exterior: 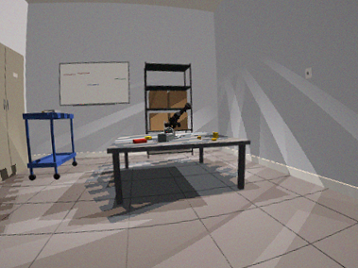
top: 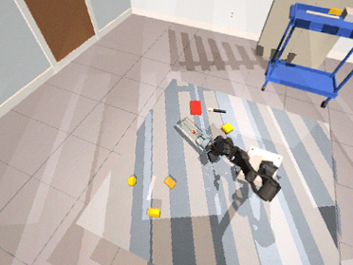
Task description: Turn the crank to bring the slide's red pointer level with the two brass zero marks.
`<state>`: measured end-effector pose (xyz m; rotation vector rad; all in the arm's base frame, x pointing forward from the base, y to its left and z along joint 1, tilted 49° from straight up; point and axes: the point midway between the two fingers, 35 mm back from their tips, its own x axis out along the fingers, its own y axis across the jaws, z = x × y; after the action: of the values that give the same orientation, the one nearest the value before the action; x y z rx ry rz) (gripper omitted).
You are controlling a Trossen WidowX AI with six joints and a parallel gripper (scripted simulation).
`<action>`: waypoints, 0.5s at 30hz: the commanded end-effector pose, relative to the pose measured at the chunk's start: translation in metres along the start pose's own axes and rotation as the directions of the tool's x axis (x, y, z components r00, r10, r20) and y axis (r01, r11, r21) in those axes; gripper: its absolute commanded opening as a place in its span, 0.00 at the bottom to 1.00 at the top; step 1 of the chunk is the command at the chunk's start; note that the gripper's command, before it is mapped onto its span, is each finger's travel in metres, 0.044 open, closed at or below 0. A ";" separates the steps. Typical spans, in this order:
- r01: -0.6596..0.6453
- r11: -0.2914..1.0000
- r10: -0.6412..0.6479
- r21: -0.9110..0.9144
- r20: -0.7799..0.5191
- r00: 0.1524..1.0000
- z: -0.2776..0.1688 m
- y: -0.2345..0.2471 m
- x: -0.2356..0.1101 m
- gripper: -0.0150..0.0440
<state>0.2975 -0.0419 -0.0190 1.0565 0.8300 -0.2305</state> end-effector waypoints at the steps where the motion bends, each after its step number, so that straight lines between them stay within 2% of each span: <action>1: 0.024 1.000 -0.024 0.012 0.004 1.000 0.000 -0.009 0.000 0.25; 15: 0.024 1.000 -0.024 0.012 0.004 1.000 -0.002 -0.013 0.001 0.25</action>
<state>0.2951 -0.0437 -0.0225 1.0567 0.8259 -0.2318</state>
